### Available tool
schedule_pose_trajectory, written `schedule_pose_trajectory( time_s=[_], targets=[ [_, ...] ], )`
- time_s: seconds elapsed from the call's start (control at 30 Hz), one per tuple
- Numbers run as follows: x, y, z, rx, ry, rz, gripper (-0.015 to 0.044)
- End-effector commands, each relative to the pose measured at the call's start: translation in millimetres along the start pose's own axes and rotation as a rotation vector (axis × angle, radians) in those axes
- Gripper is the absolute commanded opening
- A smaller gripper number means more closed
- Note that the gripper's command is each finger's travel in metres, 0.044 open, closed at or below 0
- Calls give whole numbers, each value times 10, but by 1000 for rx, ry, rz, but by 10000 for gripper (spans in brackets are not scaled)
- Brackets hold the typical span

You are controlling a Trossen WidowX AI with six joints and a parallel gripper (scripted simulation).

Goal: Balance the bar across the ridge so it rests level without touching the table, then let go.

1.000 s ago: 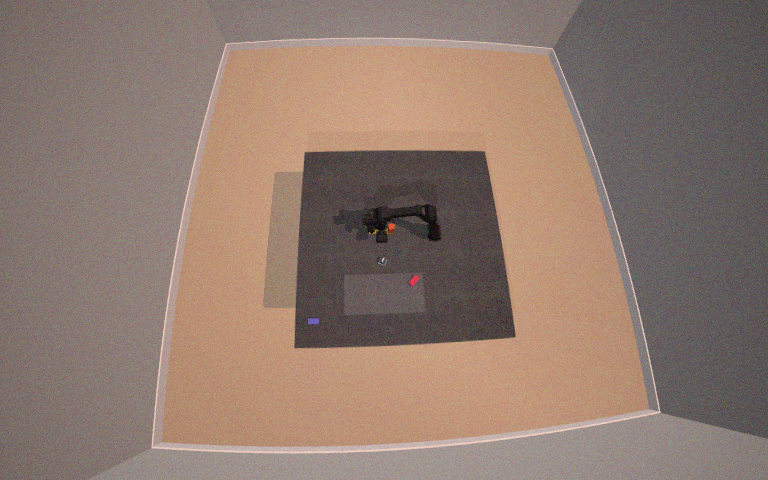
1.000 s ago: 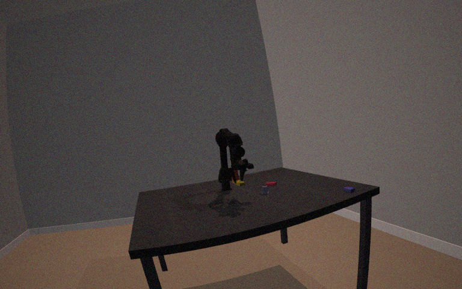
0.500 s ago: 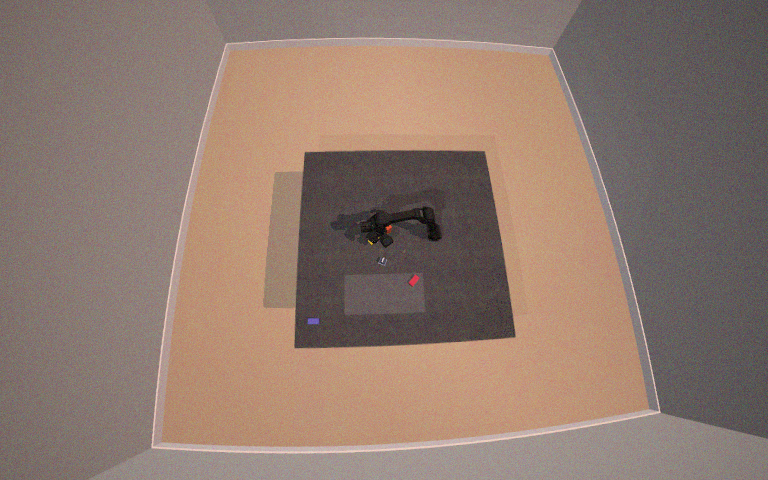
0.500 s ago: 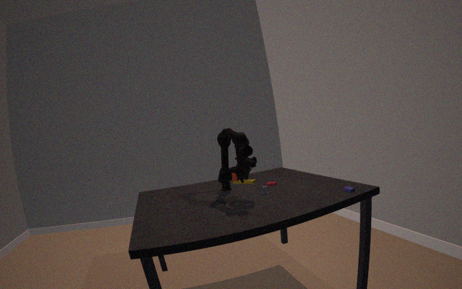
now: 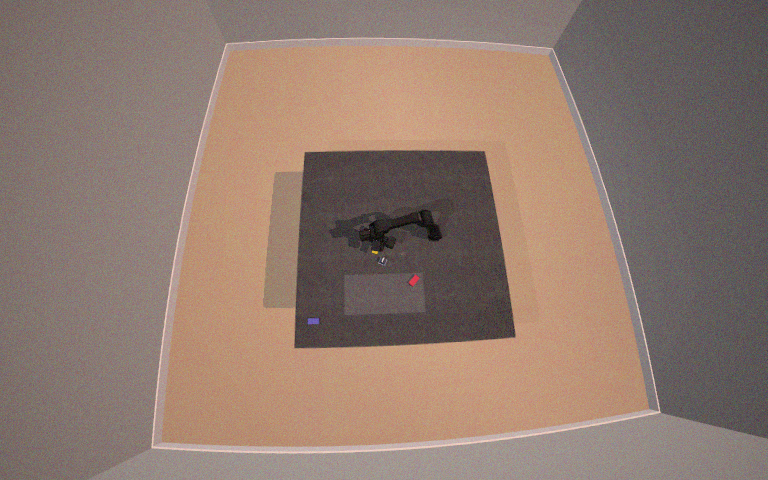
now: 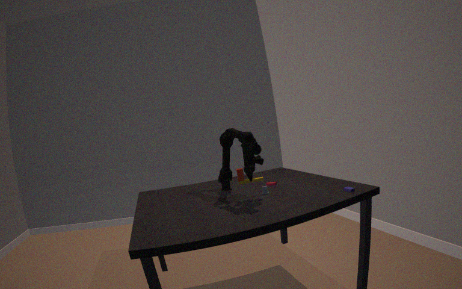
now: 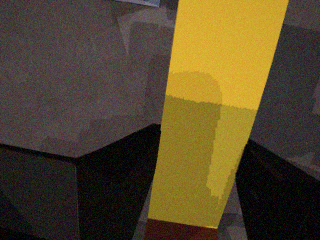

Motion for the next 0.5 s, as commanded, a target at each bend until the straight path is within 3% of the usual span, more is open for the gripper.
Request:
schedule_pose_trajectory(
  time_s=[0.0,0.47],
  targets=[
    [-23,-112,56,-162,1,-9,0],
    [-22,-435,340,-719,2,-12,0]
  ],
)
Point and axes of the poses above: the point midway between the two fingers, 35 mm back from their tips, its own x axis out along the fingers, its own z axis across the jaws, y = z × x, the point moved 5 cm from there along -x, back along the fingers, and after that the axes turned 12 degrees about x, right-handed, at the moved point
